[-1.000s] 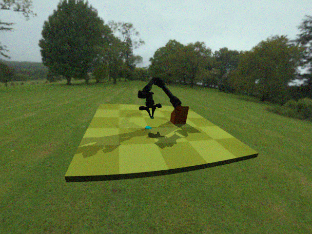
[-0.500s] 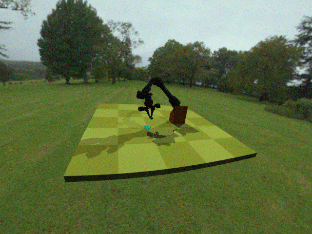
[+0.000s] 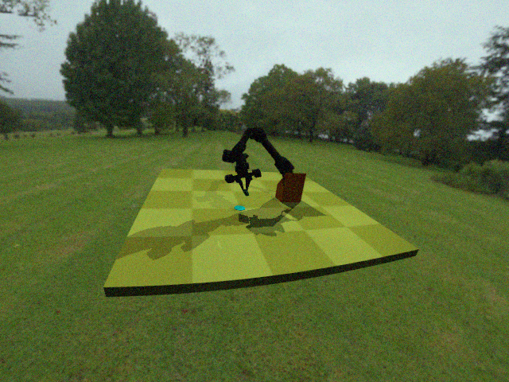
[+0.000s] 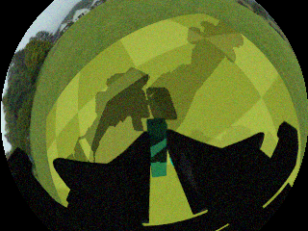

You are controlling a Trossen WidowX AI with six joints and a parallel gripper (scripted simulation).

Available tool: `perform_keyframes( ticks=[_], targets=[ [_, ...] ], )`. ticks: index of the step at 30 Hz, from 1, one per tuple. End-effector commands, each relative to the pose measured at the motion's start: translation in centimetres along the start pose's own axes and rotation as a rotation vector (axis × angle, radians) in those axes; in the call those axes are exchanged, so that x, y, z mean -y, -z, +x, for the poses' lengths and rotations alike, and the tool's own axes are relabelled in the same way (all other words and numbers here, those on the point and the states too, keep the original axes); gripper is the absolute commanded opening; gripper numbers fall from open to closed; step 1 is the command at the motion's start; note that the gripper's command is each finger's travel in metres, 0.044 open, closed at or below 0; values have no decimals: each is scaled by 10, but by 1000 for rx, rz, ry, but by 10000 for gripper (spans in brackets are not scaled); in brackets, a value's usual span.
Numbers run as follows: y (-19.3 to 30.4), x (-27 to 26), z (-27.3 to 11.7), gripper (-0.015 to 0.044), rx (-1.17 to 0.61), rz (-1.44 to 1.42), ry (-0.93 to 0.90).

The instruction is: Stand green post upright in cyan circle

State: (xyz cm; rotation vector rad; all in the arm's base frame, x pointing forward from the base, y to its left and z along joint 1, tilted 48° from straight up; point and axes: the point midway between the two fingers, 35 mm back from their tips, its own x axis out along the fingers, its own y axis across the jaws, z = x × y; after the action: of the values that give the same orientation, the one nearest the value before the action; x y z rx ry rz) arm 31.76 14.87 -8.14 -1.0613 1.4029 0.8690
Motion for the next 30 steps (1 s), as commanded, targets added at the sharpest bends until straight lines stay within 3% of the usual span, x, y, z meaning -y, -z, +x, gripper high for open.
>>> perform_keyframes(
  ticks=[1,30],
  targets=[
    [1,-1,1,22,26,-7,-8],
    [2,2,-3,22,239,-42,-16]
  ],
)
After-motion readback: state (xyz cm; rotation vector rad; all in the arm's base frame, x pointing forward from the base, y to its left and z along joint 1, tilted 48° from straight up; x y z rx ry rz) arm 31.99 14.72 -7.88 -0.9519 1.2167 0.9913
